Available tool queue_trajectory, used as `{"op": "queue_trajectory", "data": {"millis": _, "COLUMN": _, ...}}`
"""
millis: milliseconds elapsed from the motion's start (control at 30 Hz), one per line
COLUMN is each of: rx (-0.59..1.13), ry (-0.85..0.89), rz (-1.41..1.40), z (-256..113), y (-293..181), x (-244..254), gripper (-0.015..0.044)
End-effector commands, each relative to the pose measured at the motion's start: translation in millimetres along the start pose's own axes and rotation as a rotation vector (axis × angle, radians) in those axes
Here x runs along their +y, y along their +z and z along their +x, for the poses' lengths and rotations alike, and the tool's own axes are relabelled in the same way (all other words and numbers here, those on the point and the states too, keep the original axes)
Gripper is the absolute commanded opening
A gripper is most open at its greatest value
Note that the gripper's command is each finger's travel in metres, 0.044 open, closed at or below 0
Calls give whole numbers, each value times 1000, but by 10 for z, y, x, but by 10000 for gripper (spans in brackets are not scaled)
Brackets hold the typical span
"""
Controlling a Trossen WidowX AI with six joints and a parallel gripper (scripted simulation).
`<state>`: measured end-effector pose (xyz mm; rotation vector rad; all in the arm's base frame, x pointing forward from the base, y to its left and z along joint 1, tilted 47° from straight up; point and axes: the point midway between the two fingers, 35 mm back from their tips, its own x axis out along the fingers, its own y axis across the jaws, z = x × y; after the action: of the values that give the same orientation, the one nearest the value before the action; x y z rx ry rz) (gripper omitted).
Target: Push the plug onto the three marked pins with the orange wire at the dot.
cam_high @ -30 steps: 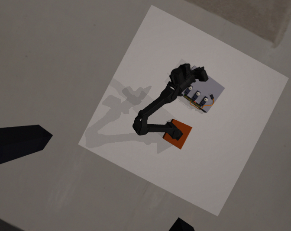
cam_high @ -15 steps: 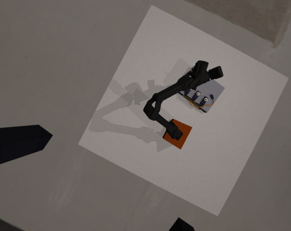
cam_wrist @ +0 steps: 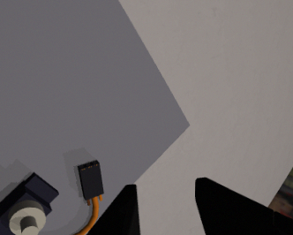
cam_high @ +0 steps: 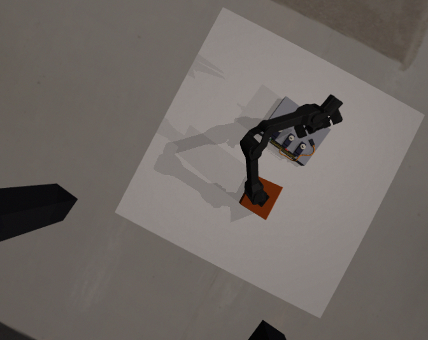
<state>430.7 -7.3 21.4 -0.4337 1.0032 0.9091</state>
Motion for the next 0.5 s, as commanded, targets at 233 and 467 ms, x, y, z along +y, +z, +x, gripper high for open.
{"op": "queue_trajectory", "data": {"millis": 233, "rx": -40, "ry": 369, "rz": -29, "z": 707, "y": -565, "x": 123, "gripper": 115}}
{"op": "queue_trajectory", "data": {"millis": 467, "rx": -80, "ry": 469, "rz": -26, "z": 893, "y": -728, "x": 198, "gripper": 115}}
